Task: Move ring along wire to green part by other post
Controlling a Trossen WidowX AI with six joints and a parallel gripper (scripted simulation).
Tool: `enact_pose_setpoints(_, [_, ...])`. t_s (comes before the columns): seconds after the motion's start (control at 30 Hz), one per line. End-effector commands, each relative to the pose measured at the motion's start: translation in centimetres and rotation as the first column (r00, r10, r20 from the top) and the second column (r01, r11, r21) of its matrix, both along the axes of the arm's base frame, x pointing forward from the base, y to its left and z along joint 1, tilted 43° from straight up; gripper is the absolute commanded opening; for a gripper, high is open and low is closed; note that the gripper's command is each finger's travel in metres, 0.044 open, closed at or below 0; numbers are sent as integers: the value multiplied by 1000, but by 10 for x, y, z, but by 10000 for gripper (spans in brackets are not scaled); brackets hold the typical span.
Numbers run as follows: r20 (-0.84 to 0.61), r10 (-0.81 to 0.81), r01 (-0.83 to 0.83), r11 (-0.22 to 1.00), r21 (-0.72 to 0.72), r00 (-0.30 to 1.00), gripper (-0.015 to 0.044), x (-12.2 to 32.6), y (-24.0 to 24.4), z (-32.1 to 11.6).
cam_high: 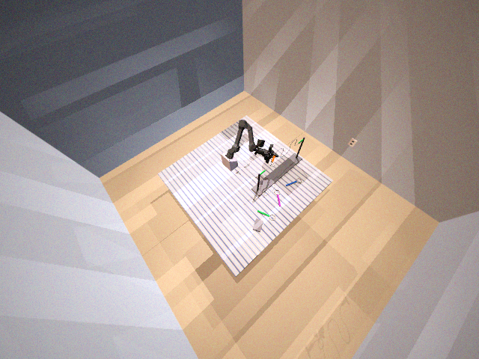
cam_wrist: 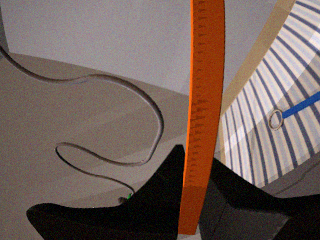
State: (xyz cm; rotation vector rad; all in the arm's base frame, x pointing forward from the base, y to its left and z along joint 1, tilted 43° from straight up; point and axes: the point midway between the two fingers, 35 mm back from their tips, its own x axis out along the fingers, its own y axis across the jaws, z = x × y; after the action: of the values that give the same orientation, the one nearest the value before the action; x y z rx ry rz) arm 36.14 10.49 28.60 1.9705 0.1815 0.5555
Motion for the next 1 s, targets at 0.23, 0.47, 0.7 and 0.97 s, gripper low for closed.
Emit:
enact_pose_setpoints(0.23, [-1,-43,41,962,-271,999,-150,5,13,-40])
enact_pose_setpoints(0.47, [9,-44,43,899,-435,999,-150,5,15,-68])
enact_pose_setpoints(0.7, [19,-43,46,811,-584,999,-150,5,11,-95])
enact_pose_setpoints(0.97, [29,-40,49,686,-726,999,-150,6,2,-125])
